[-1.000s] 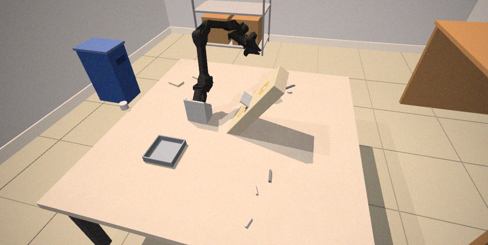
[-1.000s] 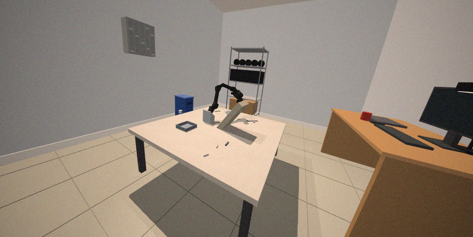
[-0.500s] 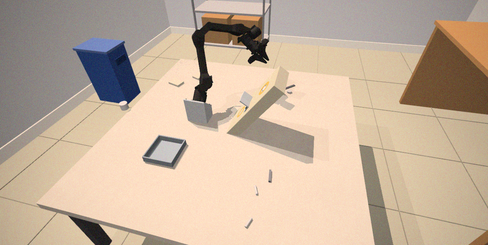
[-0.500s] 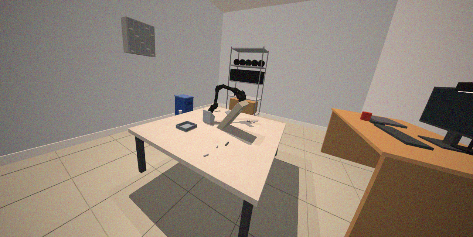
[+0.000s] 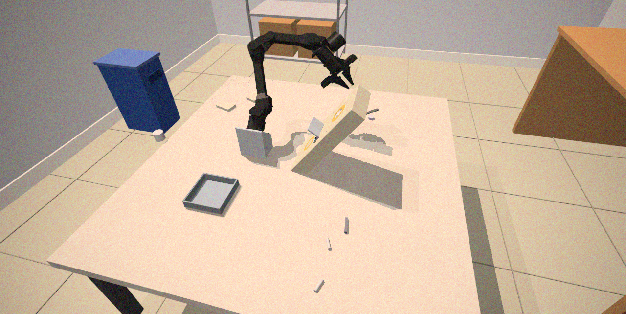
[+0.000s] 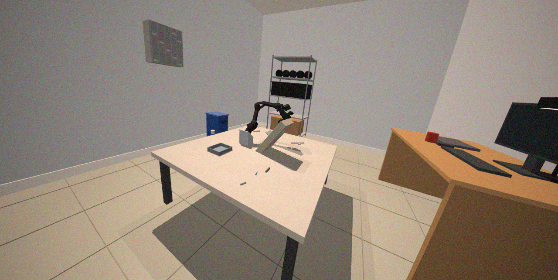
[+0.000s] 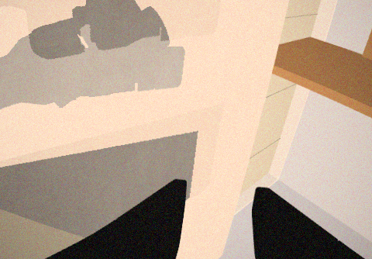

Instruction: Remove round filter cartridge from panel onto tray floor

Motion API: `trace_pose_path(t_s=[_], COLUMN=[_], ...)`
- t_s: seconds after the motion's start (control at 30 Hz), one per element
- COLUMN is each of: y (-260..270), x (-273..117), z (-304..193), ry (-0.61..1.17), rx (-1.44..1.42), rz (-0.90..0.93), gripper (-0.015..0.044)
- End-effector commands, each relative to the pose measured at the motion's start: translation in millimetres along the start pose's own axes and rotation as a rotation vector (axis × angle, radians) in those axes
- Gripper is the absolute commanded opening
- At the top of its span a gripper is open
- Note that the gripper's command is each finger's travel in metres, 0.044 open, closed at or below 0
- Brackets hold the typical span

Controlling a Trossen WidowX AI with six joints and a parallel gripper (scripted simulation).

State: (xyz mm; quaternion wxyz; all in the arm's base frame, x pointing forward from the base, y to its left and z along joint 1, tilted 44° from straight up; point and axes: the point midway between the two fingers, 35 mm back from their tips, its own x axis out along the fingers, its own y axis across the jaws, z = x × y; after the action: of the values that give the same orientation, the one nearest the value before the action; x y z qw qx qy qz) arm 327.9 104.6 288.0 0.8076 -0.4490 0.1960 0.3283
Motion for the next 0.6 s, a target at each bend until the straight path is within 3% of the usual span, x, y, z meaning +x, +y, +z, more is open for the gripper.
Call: trace_pose_path(t_s=[0.0,0.33,0.57], y=[-9.6,-38.4,-17.0], x=[6.5,-4.5,-1.3], z=[-29.7,-125.5,-179.9], ry=[-0.036,-0.055,-0.106], rx=[-0.092,-0.3,-0.498], rz=[0.009,-0.092,-0.086], gripper=[0.0112,0.0112,0.0112])
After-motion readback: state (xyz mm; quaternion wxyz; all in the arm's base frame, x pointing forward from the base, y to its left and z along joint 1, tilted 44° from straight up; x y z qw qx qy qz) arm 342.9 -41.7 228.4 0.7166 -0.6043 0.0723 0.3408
